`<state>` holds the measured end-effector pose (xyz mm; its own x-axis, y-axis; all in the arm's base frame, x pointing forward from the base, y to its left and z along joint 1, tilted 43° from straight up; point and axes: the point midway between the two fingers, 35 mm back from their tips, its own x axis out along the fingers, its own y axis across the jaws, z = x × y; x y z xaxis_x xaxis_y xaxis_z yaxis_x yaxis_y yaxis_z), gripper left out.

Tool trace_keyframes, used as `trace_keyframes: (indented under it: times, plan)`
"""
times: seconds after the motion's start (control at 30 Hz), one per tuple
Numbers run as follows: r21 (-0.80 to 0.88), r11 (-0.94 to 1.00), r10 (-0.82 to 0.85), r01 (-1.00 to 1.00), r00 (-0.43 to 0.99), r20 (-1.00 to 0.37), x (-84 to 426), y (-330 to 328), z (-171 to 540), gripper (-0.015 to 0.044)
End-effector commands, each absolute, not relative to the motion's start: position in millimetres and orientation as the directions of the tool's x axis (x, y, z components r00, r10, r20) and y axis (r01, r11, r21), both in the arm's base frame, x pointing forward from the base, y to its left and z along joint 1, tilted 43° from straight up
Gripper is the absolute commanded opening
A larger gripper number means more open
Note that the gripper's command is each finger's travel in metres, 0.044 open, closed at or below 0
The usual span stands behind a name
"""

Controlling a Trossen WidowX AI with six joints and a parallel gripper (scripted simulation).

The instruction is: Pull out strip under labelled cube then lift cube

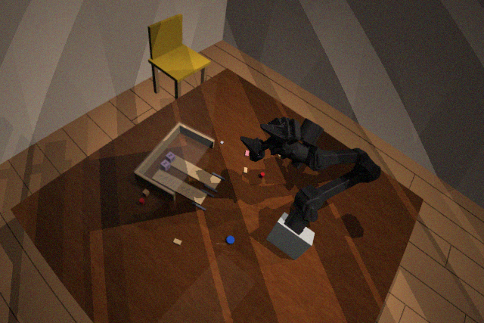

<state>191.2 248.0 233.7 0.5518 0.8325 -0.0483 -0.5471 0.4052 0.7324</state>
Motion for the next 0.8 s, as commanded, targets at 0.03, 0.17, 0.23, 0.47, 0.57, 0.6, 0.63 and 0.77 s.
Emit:
trace_keyframes:
  times: [0.03,0.17,0.23,0.47,0.57,0.6,0.63,0.77]
  plan:
    - [0.388,0.814,0.541,-0.432,0.808,-0.234,256,214,172,0.0400]
    - [0.090,0.951,0.309,-0.296,0.894,-0.324,283,181,136,0.0400]
    - [-0.077,0.972,0.182,-0.223,0.916,-0.358,293,162,119,0.0400]
    - [-0.634,0.772,-0.264,-0.051,0.881,-0.392,305,90,70,0.0400]
    - [-0.682,0.730,-0.308,-0.045,0.869,-0.387,305,82,66,0.0400]
    - [-0.682,0.730,-0.308,-0.045,0.869,-0.387,305,82,66,0.0400]
    - [-0.682,0.730,-0.308,-0.045,0.869,-0.387,305,82,66,0.0400]
    - [-0.682,0.730,-0.308,-0.045,0.869,-0.387,305,82,66,0.0400]
